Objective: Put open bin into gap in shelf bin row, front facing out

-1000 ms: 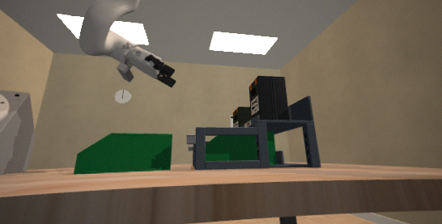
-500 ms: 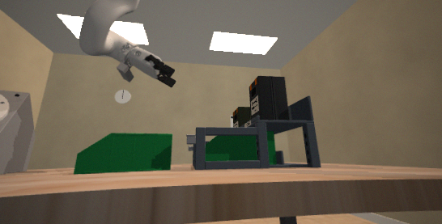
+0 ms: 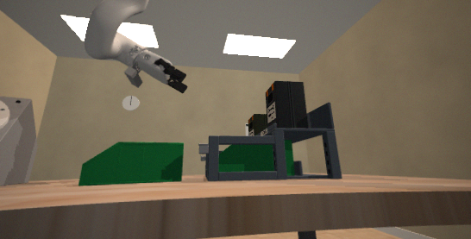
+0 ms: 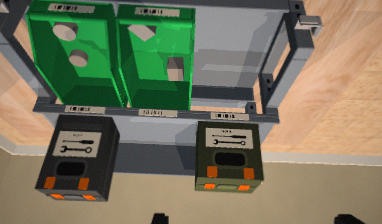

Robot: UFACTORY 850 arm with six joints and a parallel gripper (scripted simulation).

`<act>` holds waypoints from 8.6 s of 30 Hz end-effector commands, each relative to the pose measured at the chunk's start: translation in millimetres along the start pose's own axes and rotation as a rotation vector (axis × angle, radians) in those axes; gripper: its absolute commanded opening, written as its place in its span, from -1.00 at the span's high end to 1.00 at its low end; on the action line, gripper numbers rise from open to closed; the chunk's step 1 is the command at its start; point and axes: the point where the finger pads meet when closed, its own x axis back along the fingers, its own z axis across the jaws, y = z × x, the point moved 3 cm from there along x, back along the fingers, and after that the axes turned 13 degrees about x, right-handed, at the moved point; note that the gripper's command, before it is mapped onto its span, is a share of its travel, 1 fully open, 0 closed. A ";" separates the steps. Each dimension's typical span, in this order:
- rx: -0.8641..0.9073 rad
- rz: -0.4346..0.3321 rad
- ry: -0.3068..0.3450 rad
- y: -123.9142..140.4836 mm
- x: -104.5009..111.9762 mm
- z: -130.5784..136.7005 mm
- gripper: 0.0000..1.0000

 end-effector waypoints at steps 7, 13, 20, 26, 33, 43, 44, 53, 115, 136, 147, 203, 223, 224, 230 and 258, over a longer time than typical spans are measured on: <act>-0.001 -0.001 0.000 0.9 0.1 0.0 -1.00; -0.001 -0.001 0.000 0.9 0.1 0.0 -1.00; -0.001 -0.001 0.000 0.9 0.1 0.0 -1.00; -0.001 -0.001 0.000 0.9 0.1 0.0 -1.00; -0.001 -0.001 0.000 0.9 0.1 0.0 -1.00; 0.010 0.097 0.034 3.8 0.0 -1.0 -1.00; 0.015 0.146 0.051 5.3 -0.2 -1.5 -1.00; 0.027 0.243 0.085 8.1 -0.9 -2.4 -1.00; 0.113 0.989 0.344 26.0 -15.2 -7.3 -1.00; 0.113 0.989 0.344 8.7 -7.9 -53.6 -1.00; 0.113 0.989 0.344 -5.1 -2.1 -90.0 -1.00; 0.113 0.989 0.344 -61.4 21.4 -241.2 -1.00; 0.113 0.989 0.344 -107.0 -6.4 -227.3 -1.00; 0.113 0.989 0.344 -107.0 -6.4 -227.3 -1.00; 0.113 0.989 0.344 -109.8 -8.0 -226.5 -1.00; 0.113 0.989 0.343 -107.9 -7.0 -227.1 -1.00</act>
